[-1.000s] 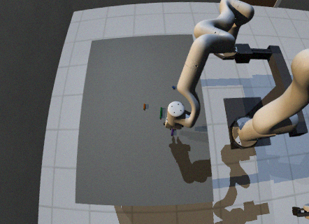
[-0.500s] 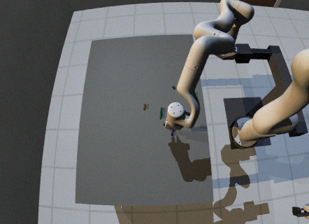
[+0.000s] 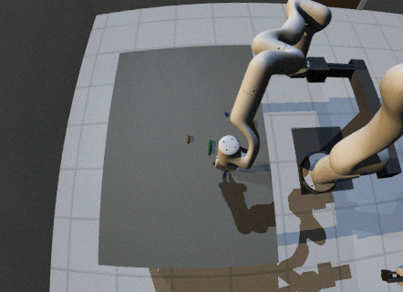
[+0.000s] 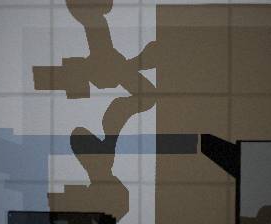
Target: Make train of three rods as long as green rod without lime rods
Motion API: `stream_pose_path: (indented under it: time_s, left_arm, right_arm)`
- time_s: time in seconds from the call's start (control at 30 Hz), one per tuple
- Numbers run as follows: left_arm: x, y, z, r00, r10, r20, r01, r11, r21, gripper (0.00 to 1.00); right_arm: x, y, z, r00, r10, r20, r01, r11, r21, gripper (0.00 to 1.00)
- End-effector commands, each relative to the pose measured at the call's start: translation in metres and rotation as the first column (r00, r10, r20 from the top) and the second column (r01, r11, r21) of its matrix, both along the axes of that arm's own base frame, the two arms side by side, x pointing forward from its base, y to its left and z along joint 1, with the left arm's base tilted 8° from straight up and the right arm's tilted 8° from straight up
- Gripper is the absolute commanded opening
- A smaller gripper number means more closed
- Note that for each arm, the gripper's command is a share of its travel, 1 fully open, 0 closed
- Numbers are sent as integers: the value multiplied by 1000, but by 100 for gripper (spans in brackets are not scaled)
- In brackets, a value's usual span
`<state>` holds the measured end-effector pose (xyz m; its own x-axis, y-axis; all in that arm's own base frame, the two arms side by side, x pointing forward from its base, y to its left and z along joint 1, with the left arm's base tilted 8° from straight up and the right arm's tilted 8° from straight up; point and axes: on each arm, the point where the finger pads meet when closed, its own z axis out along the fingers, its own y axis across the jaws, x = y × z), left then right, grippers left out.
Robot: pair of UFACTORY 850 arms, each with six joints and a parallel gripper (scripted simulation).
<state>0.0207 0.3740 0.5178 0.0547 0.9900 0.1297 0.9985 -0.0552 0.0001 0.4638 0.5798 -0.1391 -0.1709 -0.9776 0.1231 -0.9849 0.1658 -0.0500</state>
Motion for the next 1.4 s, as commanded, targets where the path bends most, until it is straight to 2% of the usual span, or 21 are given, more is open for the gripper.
stream_pose_path:
  time_s: [0.0, 0.37, 1.37]
  left_arm:
    - [0, 0, 1, 1000, 0, 0, 0, 1000, 2, 100]
    - [0, 0, 1, 1000, 0, 0, 0, 1000, 2, 100]
    - [0, 0, 1, 1000, 0, 0, 0, 1000, 2, 100]
  right_arm:
    - [1, 1, -4, 1000, 0, 2, 0, 1000, 2, 26]
    - [2, -1, -16, 1000, 0, 2, 0, 1000, 2, 26]
    - [2, -1, -18, 1000, 0, 2, 0, 1000, 2, 26]
